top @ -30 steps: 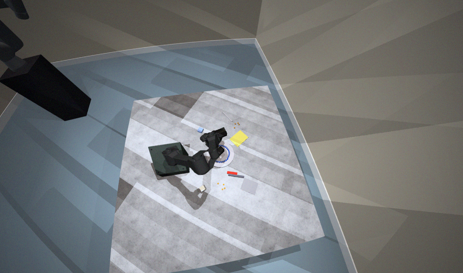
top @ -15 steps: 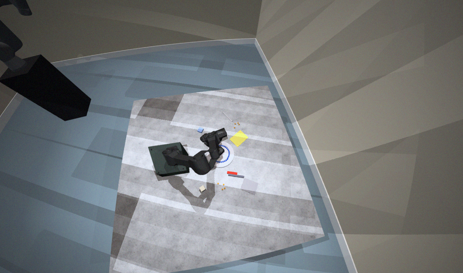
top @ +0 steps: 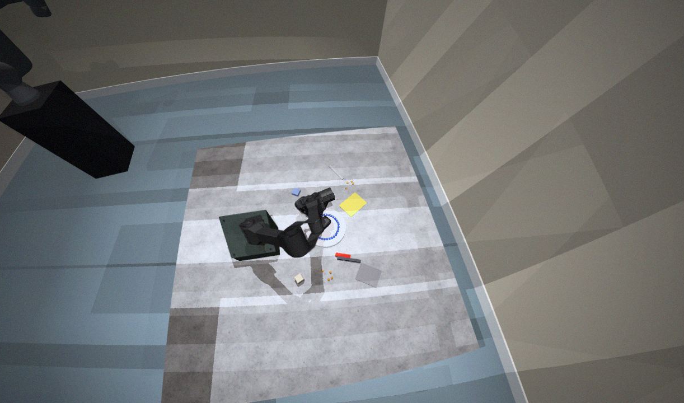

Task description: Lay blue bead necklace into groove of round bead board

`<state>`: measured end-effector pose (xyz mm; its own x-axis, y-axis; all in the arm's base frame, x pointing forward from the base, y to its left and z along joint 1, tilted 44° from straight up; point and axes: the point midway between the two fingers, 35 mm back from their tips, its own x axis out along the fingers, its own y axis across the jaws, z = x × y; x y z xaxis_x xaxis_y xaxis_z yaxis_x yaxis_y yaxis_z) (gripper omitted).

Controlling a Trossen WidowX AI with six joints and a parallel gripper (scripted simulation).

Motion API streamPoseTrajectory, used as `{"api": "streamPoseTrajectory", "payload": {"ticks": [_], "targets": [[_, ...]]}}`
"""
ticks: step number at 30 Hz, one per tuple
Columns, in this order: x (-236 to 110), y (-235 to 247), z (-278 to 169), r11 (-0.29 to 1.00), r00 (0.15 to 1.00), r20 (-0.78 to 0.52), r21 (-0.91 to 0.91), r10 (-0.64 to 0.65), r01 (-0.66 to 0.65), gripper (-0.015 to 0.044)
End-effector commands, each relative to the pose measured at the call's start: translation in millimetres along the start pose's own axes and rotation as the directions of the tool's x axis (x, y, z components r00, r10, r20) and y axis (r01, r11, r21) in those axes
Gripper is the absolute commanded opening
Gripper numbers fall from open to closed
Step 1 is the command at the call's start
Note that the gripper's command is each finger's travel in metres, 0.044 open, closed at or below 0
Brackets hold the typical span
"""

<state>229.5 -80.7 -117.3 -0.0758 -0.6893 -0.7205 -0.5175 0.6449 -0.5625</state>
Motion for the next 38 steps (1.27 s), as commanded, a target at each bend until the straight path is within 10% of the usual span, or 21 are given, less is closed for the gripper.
{"api": "streamPoseTrajectory", "payload": {"ticks": [1,22,29,38], "targets": [[-1.5,-1.1,0.5,1.000,1.000,0.003,0.005,-0.003,0.003,0.0440],[-1.5,-1.1,0.5,1.000,1.000,0.003,0.005,-0.003,0.003,0.0440],[-79.0,-0.2,1.3,1.000,1.000,0.005,0.002,0.002,-0.002,0.0440],[-81.8,-0.1,0.8,1.000,1.000,0.005,0.002,0.001,-0.001,0.0440]]}}
